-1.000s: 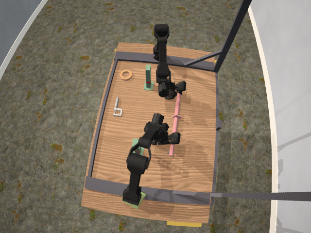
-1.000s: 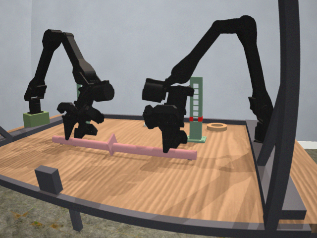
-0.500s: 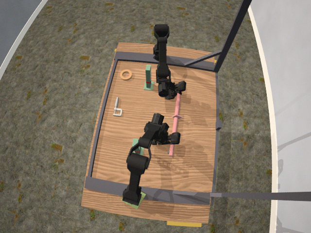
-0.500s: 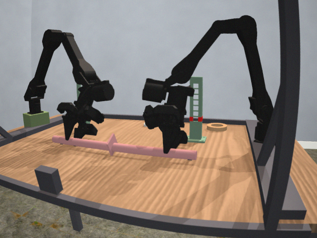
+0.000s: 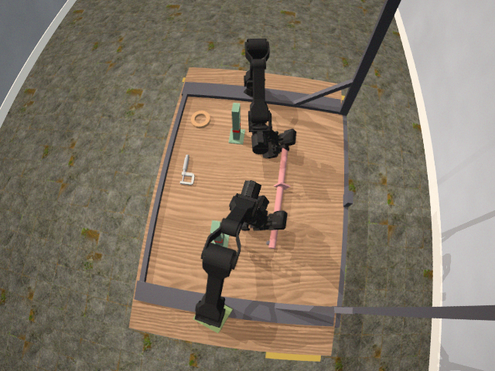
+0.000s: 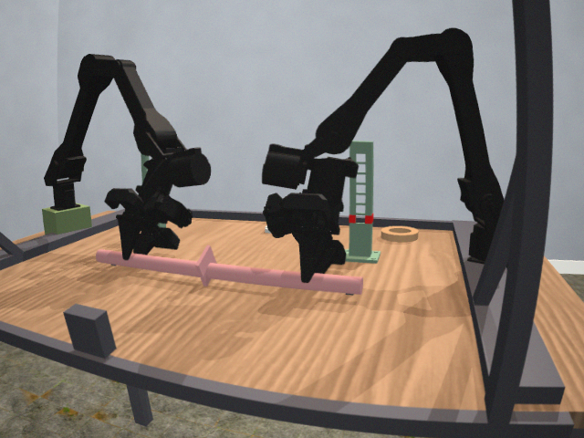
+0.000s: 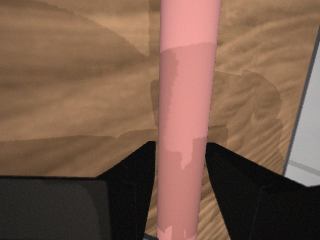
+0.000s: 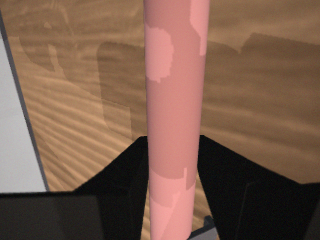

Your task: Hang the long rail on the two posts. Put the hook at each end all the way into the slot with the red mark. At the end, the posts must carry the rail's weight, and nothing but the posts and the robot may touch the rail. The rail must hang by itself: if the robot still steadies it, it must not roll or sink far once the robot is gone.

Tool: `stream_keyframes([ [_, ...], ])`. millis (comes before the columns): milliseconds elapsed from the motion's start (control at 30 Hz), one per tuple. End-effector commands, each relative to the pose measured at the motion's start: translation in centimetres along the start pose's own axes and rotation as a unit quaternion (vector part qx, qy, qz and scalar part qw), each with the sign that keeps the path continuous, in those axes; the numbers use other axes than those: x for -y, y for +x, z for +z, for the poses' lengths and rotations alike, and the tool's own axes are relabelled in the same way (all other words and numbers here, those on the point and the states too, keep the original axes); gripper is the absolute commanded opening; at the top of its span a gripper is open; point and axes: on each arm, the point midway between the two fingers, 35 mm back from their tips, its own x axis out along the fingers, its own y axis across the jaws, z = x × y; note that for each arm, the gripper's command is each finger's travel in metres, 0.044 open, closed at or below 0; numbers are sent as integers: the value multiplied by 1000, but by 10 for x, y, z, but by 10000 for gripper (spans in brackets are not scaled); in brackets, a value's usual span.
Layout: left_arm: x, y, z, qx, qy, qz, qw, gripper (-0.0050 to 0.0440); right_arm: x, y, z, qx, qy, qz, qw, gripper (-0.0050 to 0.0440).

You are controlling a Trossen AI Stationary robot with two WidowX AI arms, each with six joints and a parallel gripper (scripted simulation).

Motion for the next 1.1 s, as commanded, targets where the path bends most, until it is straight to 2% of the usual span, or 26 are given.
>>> stream_keyframes([
  [0,6,-6,5,11,8,-2,1000,106,-5,-5,4,10,-8,4,1000,-20],
  [133,6,-6,5,11,8,-2,1000,92,-5,-5,4,10,-8,4,1000,-50],
  [333,6,-6,5,11,8,-2,1000,66,-5,-5,4,10,-8,4,1000,-50],
  [433,8,-9,5,11,8,-2,1000,0,-8,-8,4,10,-8,4,1000,-50],
  [900,13,-14,5,11,8,-2,1000,-5,-12,-13,4,10,-8,4,1000,-50],
  [1067,20,-20,5,11,8,-2,1000,-43,-18,-17,4,10,-8,4,1000,-50],
])
